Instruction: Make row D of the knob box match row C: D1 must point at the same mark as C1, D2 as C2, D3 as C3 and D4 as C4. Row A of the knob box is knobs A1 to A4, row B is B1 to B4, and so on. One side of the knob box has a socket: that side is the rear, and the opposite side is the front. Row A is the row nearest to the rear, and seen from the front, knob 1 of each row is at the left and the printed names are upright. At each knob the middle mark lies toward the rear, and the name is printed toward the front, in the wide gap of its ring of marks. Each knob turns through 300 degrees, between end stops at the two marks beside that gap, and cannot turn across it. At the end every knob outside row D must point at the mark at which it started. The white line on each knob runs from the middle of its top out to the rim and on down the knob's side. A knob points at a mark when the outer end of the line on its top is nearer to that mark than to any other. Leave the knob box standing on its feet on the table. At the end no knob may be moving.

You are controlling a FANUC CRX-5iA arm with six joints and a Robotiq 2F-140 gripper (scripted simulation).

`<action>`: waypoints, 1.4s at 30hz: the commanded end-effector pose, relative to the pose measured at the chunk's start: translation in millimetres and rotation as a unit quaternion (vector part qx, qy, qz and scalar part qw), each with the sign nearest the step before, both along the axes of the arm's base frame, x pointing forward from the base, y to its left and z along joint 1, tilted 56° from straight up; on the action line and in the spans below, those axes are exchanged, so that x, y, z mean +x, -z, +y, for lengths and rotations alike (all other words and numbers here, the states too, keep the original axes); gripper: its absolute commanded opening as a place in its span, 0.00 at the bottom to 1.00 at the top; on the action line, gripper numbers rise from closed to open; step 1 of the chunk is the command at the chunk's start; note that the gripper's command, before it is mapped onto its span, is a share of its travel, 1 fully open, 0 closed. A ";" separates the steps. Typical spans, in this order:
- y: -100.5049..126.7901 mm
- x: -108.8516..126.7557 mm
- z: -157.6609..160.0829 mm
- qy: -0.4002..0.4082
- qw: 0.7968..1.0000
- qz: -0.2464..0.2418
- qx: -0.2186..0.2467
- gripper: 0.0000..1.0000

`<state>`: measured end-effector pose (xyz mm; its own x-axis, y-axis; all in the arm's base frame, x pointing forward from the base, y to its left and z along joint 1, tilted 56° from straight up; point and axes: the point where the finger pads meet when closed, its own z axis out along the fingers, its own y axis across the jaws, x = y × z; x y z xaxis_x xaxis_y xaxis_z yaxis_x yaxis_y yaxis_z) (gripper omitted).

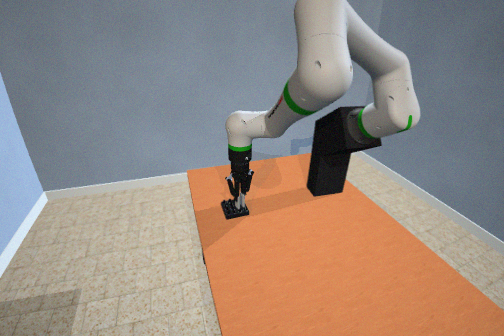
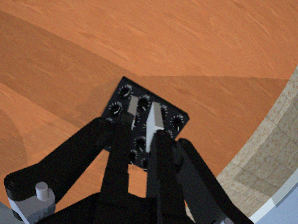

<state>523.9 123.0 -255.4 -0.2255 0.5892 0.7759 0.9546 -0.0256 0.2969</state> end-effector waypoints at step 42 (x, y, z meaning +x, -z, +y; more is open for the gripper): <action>-49.4 -17.2 -71.8 0.000 1.000 0.000 0.000 1.00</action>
<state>510.9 68.0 -217.9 -0.2254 0.5905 0.7749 0.9542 -0.0269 0.2980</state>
